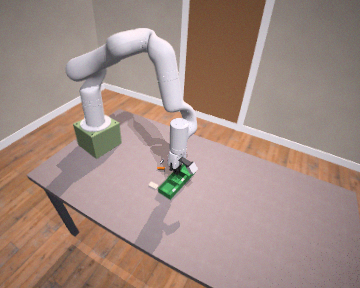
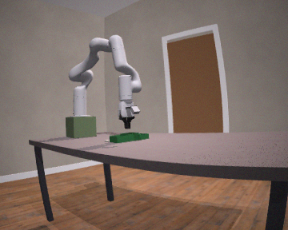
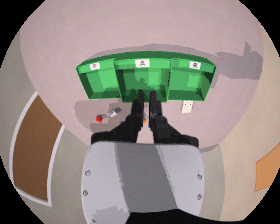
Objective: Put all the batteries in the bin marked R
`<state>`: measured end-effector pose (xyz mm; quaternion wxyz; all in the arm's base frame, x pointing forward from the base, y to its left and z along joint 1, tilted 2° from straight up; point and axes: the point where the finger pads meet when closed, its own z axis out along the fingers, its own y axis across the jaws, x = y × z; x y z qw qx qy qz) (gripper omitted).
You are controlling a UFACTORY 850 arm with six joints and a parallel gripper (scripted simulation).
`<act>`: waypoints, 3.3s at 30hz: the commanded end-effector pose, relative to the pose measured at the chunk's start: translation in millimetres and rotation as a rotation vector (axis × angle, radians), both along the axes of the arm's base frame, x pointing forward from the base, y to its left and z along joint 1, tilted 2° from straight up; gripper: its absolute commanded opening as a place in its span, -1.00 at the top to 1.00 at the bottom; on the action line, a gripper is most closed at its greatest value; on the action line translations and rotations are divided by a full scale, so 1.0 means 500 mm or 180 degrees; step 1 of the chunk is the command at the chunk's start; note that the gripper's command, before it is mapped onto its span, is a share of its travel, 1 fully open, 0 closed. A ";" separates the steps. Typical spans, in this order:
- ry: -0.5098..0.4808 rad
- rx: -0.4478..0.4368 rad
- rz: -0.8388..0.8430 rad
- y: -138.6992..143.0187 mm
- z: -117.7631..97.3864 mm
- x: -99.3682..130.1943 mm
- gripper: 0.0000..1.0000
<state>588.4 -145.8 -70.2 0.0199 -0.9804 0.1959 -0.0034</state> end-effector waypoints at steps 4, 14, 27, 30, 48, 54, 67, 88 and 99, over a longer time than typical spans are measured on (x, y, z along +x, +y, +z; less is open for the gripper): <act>-0.0004 -0.0006 -0.0004 0.005 -0.014 0.004 0.85; -0.0004 -0.0006 -0.0004 0.007 -0.067 0.005 0.85; -0.0004 -0.0006 -0.0004 0.009 -0.117 0.006 0.85; -0.0004 -0.0006 -0.0004 0.009 -0.117 0.006 0.85; -0.0004 -0.0006 -0.0004 0.009 -0.117 0.006 0.85; -0.0004 -0.0006 -0.0004 0.009 -0.117 0.006 0.85; -0.0004 -0.0006 -0.0004 0.009 -0.117 0.006 0.85; -0.0004 -0.0006 -0.0004 0.007 -0.085 0.005 0.85; -0.0004 -0.0006 -0.0004 0.006 -0.050 0.005 0.85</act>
